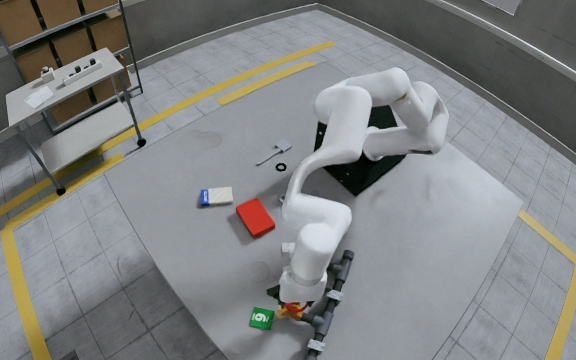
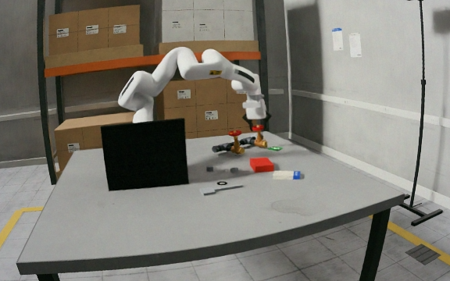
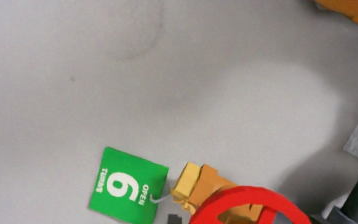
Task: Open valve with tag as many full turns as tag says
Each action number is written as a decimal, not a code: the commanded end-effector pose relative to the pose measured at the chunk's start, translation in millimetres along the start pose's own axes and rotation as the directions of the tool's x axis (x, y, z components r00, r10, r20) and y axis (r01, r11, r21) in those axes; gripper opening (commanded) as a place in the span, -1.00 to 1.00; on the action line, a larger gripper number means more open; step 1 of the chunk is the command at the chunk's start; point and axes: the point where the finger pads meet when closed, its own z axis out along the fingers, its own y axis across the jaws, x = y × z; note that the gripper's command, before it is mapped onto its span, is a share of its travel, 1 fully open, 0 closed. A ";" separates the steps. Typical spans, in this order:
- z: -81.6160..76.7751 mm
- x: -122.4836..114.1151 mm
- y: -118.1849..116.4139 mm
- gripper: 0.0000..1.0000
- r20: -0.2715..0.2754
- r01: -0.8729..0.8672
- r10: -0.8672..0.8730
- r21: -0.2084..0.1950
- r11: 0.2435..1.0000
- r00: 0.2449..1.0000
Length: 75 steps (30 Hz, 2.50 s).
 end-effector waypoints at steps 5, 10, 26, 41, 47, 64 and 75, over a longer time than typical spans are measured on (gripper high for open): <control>-1.4 -0.2 -1.5 -1.00 0.005 0.337 -0.337 -0.014 0.941 0.941; -1.4 -0.2 -1.5 -1.00 0.007 0.447 -0.447 -0.013 0.895 0.895; -1.4 -0.2 -1.5 1.00 0.008 0.514 -0.514 -0.013 0.858 0.858; -1.4 -0.2 -1.5 1.00 0.008 0.514 -0.514 -0.013 0.858 0.858; -1.4 -0.2 -1.5 1.00 0.008 0.514 -0.514 -0.013 0.858 0.858; -1.4 -0.2 -1.5 1.00 0.005 0.359 -0.359 -0.014 0.933 0.933; -1.5 -0.2 -1.5 1.00 -0.004 -0.238 0.238 -0.015 0.971 0.971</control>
